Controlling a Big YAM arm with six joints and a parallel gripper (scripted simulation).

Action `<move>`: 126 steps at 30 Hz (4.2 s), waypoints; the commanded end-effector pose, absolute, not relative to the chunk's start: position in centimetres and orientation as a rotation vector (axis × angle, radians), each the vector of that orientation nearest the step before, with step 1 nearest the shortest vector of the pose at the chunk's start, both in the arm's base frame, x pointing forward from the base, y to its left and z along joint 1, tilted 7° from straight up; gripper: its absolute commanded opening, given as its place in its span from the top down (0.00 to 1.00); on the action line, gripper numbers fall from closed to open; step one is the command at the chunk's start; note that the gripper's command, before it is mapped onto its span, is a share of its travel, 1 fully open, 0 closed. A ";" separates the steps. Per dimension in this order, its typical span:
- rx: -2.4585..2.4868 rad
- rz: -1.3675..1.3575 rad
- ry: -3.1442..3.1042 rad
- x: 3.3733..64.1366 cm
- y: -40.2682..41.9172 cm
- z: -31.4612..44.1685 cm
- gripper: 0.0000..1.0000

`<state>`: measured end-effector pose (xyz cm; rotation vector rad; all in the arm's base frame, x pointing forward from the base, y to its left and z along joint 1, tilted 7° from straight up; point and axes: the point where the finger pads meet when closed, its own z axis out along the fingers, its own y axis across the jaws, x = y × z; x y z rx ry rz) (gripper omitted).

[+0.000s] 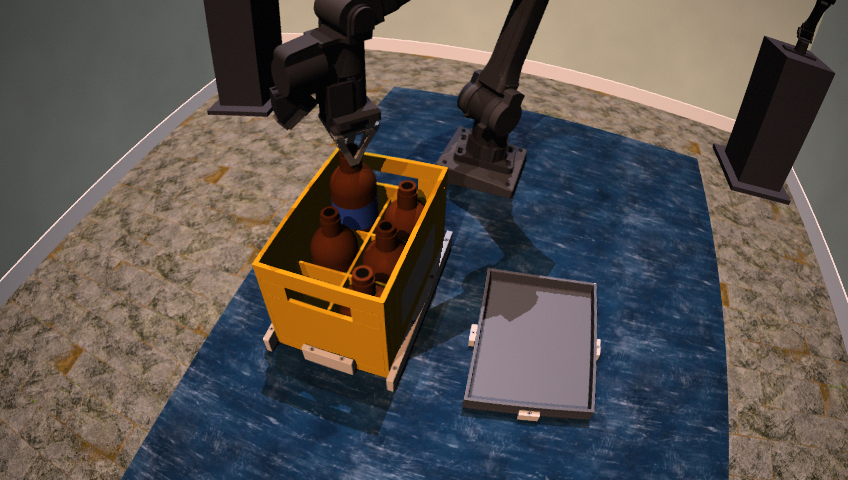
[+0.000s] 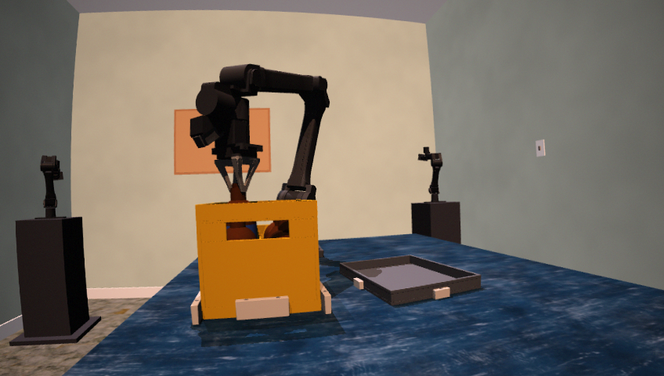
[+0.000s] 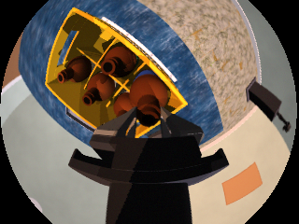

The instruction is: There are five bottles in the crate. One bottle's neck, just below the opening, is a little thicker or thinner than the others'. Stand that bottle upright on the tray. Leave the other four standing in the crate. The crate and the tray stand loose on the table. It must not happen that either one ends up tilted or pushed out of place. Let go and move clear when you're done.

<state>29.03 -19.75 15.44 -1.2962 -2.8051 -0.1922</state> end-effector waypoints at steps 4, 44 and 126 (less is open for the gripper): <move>-1.318 -0.164 -2.881 30.4 -21.4 19.3 1.00; -1.322 -0.164 -2.879 30.4 -21.7 21.4 1.00; -1.322 -0.164 -2.878 30.3 -21.8 21.8 1.00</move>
